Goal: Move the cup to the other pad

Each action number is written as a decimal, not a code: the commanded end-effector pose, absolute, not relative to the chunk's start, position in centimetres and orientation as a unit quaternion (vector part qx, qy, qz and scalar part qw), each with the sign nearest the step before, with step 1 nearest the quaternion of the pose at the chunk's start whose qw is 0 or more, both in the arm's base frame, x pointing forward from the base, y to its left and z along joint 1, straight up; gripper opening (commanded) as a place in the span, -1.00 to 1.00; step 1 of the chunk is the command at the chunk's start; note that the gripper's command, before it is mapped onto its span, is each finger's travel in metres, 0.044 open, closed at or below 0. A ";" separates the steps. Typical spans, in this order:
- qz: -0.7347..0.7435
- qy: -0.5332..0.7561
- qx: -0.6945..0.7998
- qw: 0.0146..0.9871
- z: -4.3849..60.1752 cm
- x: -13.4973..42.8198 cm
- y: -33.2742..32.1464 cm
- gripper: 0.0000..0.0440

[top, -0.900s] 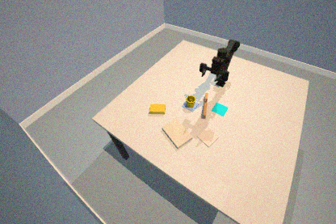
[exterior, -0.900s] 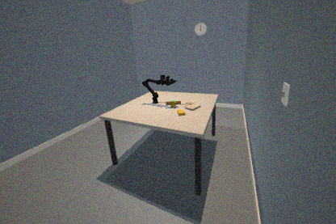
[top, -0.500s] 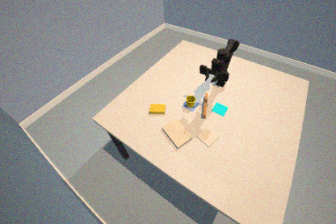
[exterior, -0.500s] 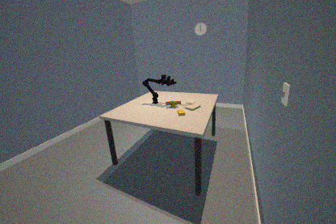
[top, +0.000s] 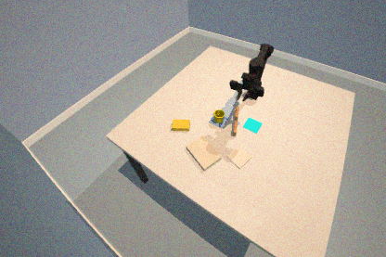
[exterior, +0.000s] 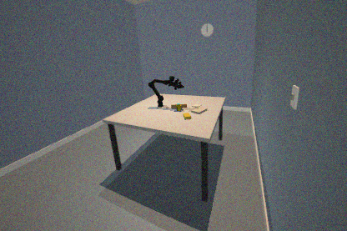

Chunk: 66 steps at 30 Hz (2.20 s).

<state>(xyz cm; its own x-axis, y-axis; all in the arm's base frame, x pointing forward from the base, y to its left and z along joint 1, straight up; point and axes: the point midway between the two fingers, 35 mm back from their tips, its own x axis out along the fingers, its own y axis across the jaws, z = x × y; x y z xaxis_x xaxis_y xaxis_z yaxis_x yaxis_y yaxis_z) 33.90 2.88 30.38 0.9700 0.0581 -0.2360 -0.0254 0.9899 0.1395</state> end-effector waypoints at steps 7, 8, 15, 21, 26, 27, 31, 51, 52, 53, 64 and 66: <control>0.020 0.197 0.098 0.975 29.1 35.0 4.0 -0.42; 0.020 0.205 0.101 0.973 28.9 35.1 4.1 -0.43; 0.010 0.260 0.116 0.959 27.9 35.6 4.6 -0.48; 0.000 0.307 0.123 0.944 27.0 35.9 4.9 -0.51; -0.010 0.345 0.124 0.930 26.2 36.1 5.0 -0.49; -0.012 0.352 0.124 0.928 26.0 36.1 5.0 -0.48; -0.021 0.382 0.122 0.916 25.3 36.2 5.0 -0.44; -0.059 0.521 0.086 0.847 22.1 35.8 3.8 -0.37; -0.060 0.527 0.083 0.843 22.0 35.8 3.6 -0.38; -0.062 0.534 0.080 0.840 21.8 35.7 3.5 -0.38; -0.073 0.603 0.045 0.793 20.0 35.2 1.5 -0.41; -0.074 0.615 0.039 0.784 19.7 35.0 1.0 -0.40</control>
<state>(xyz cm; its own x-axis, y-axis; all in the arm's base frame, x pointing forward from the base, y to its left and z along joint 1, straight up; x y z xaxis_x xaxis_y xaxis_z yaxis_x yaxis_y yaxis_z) 35.17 1.71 20.22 0.2785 -0.0536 -0.9589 0.1760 0.9844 -0.0039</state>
